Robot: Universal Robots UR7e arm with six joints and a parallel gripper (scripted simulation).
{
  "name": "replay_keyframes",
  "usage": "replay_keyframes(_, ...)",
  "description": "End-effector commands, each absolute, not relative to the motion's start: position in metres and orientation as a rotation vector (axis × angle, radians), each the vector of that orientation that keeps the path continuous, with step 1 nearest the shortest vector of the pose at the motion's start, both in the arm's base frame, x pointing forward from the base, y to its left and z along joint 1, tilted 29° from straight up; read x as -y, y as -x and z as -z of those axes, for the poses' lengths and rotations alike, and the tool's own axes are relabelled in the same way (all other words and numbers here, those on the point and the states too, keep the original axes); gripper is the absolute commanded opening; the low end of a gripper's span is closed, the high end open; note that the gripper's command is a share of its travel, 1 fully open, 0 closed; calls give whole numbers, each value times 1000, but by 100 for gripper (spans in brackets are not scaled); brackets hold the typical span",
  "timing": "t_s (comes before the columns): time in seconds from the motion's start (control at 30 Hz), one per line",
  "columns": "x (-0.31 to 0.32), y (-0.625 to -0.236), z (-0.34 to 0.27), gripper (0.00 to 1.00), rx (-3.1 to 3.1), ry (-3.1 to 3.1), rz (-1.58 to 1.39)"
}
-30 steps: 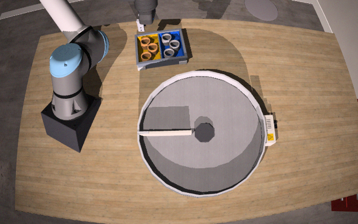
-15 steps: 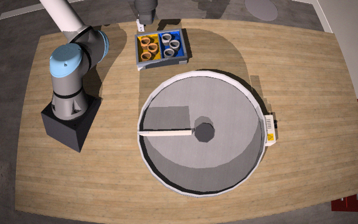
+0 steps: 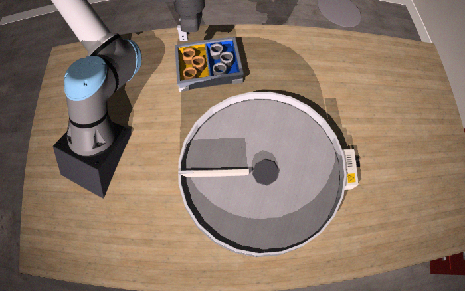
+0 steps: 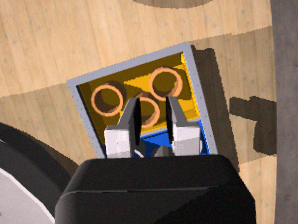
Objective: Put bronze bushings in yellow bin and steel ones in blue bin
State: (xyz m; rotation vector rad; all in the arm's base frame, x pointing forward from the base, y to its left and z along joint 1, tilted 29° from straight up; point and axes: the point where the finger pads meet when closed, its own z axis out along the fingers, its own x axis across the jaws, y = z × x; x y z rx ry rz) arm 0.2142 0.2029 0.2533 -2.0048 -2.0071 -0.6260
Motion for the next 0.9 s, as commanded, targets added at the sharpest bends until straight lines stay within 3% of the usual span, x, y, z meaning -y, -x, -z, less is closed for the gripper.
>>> replay_keyframes(0.0,-203,-214,-254,47,2008,2005,627)
replay_keyframes(0.2,-203,-214,-254,47,2008,2005,627)
replay_keyframes(0.23,-203,-214,-254,100,2008,2005,627)
replay_keyframes(0.87,-203,-214,-254,100,2008,2005,627)
